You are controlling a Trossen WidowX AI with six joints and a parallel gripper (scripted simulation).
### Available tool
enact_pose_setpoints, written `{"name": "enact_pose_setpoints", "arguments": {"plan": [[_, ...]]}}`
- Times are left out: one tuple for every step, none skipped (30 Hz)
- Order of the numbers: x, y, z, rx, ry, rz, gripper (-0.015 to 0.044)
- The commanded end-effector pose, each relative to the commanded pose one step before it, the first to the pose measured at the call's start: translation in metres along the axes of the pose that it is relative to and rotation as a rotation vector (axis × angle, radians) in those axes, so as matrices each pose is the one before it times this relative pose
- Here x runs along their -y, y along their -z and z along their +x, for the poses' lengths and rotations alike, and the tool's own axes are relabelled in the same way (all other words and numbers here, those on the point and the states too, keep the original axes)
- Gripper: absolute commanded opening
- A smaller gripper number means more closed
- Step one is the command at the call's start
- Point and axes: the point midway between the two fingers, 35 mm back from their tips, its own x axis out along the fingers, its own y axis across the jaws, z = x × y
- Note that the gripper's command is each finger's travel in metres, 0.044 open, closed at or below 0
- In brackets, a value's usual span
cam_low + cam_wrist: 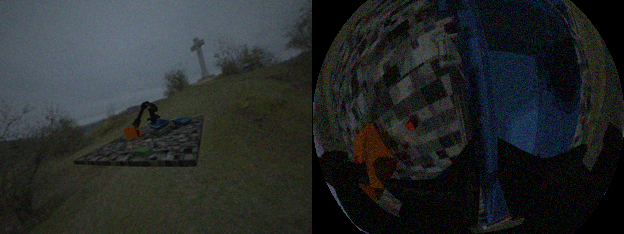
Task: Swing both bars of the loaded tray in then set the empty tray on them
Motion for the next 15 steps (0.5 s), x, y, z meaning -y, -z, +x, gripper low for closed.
{"name": "enact_pose_setpoints", "arguments": {"plan": [[-0.00403,-0.00143,0.00397,-0.00178,-0.01877,0.0011,0.0],[0.0,0.0,0.0,0.0,0.0,0.0,0.0],[0.0,0.0,0.0,0.0,0.0,0.0,0.0],[0.0,0.0,0.0,0.0,0.0,0.0,0.0],[0.0,0.0,0.0,0.0,0.0,0.0,0.0],[0.0,0.0,0.0,0.0,0.0,0.0,0.0],[0.0,0.0,0.0,0.0,0.0,0.0,0.0],[0.0,0.0,0.0,0.0,0.0,0.0,0.0],[0.00373,0.00137,-0.00368,0.00173,0.01813,-0.0012,0.0],[-0.00041,-0.00009,0.00062,-0.00008,-0.00105,0.0001,0.0],[-0.00056,-0.00012,0.00083,-0.0001,-0.00141,0.0001,0.0],[-0.00073,-0.00015,0.00107,-0.00014,-0.00184,0.0001,0.0],[-0.00093,-0.00019,0.00137,-0.00018,-0.00234,0.0002,0.0],[-0.00117,-0.00023,0.0017,-0.00024,-0.00292,0.0002,0.0],[-0.00108,-0.00021,0.00156,-0.00022,-0.00268,0.0002,0.0]]}}
